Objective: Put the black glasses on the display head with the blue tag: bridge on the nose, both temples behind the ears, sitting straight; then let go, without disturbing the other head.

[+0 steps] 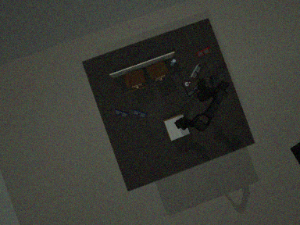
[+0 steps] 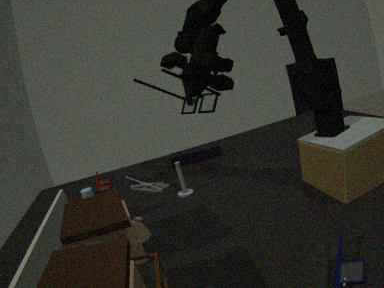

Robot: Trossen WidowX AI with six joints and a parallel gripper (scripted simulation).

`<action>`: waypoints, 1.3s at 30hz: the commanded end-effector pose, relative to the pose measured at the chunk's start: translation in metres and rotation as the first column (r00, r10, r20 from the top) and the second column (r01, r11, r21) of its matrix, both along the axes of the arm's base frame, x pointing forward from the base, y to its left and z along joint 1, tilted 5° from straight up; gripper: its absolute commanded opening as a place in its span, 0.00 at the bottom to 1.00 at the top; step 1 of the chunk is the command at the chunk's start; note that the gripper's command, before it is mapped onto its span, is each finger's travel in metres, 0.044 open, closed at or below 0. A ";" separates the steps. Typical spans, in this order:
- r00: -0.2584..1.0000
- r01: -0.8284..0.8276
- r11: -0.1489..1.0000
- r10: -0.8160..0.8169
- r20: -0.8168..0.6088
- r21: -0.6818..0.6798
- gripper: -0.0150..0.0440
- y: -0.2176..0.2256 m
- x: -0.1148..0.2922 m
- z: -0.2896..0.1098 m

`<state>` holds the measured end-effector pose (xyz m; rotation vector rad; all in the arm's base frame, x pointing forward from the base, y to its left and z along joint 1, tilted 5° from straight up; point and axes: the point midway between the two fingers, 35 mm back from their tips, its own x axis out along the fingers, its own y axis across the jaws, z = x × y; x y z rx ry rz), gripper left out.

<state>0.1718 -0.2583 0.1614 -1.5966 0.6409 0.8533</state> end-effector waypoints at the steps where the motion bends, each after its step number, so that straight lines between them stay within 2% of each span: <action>1: 1.000 0.004 1.000 -0.004 -0.003 0.004 0.25 0.001 0.001 -0.001; 22: 1.000 0.005 1.000 -0.005 -0.010 0.009 0.25 0.002 0.002 -0.002; 39: 0.972 0.075 0.992 -0.050 -0.230 0.103 0.25 0.050 0.038 -0.035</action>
